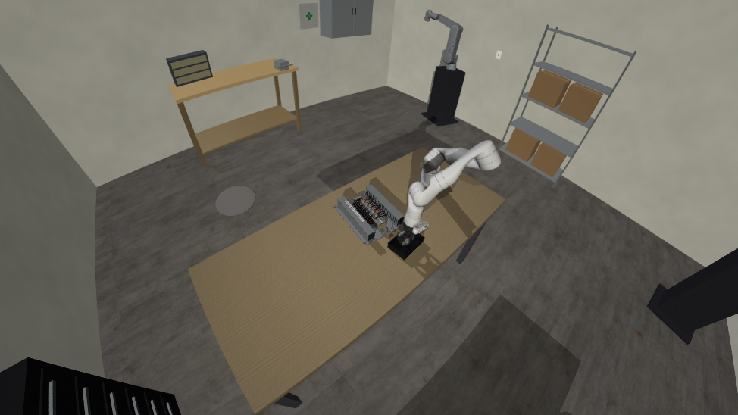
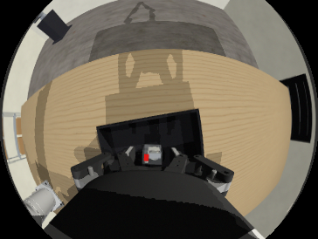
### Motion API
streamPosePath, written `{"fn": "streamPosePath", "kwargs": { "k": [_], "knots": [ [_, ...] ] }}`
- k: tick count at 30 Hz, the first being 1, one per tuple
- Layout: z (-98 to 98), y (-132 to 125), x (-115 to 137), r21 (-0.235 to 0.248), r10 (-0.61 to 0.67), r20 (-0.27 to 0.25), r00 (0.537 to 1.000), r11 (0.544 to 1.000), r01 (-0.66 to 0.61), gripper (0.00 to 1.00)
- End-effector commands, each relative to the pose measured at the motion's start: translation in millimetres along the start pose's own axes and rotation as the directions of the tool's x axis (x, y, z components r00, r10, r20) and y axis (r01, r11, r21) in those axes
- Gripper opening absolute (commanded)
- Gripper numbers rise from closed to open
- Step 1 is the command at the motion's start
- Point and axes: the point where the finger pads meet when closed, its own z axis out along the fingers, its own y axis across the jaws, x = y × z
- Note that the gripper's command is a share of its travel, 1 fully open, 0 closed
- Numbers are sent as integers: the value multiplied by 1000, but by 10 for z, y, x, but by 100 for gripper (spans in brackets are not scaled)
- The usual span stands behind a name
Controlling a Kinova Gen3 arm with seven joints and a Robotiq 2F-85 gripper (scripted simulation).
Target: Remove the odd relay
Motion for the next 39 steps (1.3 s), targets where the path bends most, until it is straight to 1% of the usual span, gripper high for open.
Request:
{"fn": "streamPosePath", "kwargs": {
  "k": [1, 39],
  "knots": [
    [-9, 1, 5, 0, -1, -1, 1000, 1000, 1, 61],
    [-152, 1, 4, 0, 0, -1, 1000, 1000, 0, 61]
  ]
}}
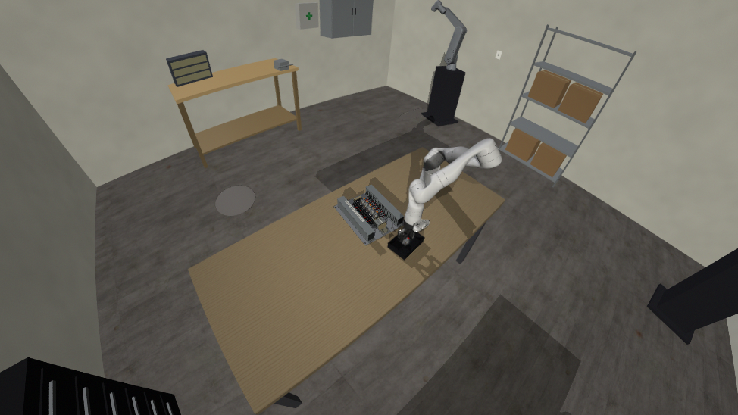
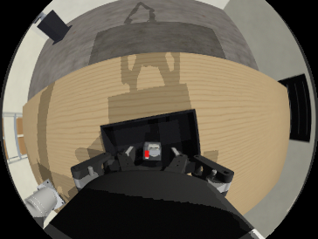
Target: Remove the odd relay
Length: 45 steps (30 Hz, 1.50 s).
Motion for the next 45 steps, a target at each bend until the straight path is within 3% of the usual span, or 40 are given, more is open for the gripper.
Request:
{"fn": "streamPosePath", "kwargs": {
  "k": [1, 45],
  "knots": [
    [-16, -1, 12, 0, -2, -2, 1000, 1000, 2, 61],
    [-159, -1, 11, 0, -2, -2, 1000, 1000, 2, 61]
  ]
}}
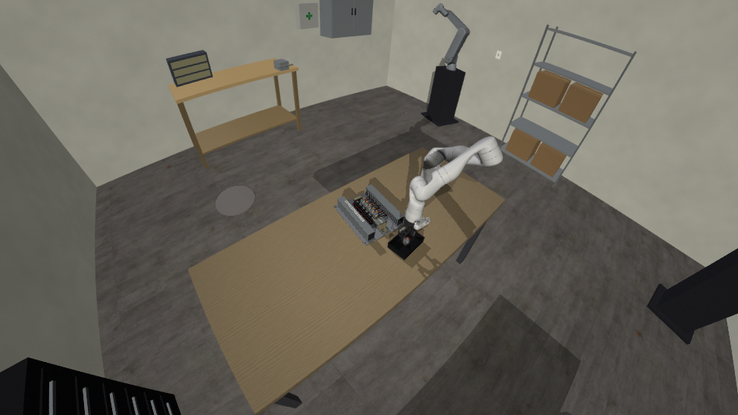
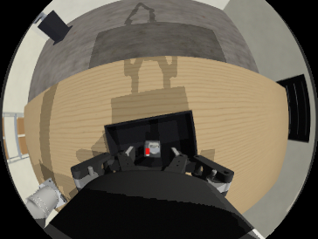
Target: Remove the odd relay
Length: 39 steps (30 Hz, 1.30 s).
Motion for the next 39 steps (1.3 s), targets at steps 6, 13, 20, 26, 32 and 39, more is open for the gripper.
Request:
{"fn": "streamPosePath", "kwargs": {
  "k": [6, 13, 20, 26, 32, 39],
  "knots": [
    [-13, 1, 5, 0, -1, -1, 1000, 1000, 1, 61],
    [-18, 1, 5, 0, -1, -1, 1000, 1000, 1, 61],
    [-20, 1, 5, 0, -1, -1, 1000, 1000, 1, 61],
    [-20, 1, 5, 0, -1, -1, 1000, 1000, 1, 61],
    [-50, 1, 5, 0, -1, -1, 1000, 1000, 1, 61],
    [-160, 1, 5, 0, -1, -1, 1000, 1000, 1, 61]
  ]
}}
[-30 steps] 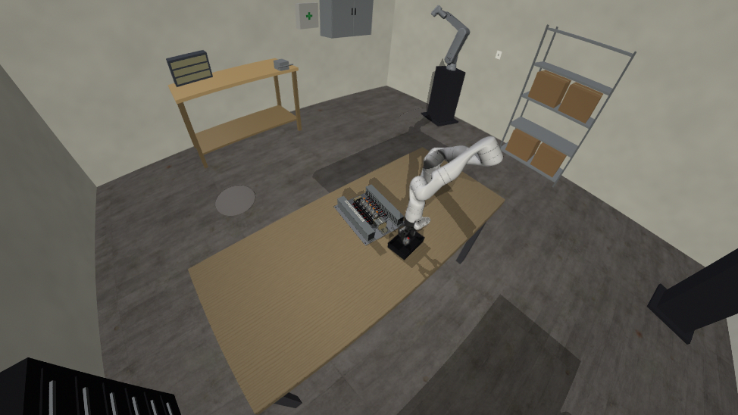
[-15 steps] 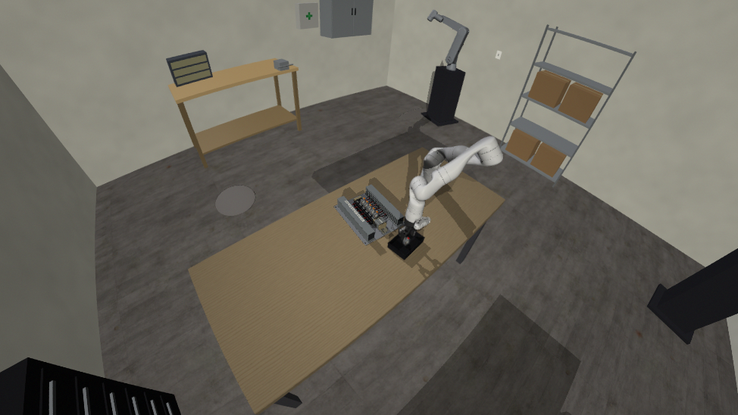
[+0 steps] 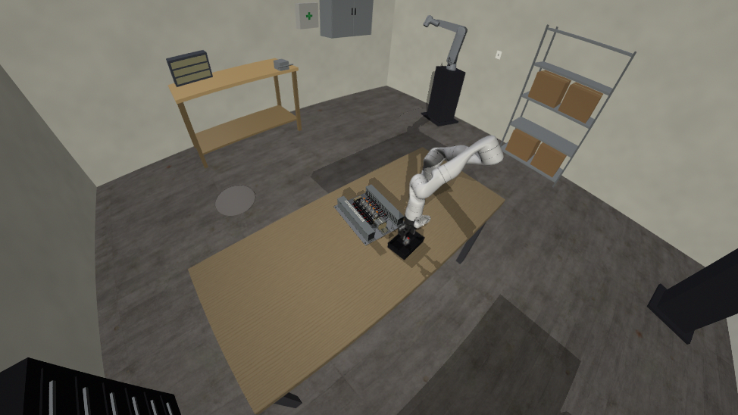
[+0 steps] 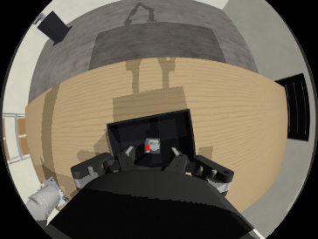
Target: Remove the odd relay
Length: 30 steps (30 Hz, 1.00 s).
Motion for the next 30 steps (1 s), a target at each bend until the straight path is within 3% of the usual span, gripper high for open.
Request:
{"fn": "streamPosePath", "kwargs": {
  "k": [1, 10, 18, 30],
  "knots": [
    [-79, -3, 31, -2, -6, -5, 1000, 1000, 6, 61],
    [-449, -3, 29, -2, -6, -5, 1000, 1000, 6, 61],
    [-648, -4, 28, -2, -6, -5, 1000, 1000, 6, 61],
    [-707, -4, 28, -2, -6, -5, 1000, 1000, 6, 61]
  ]
}}
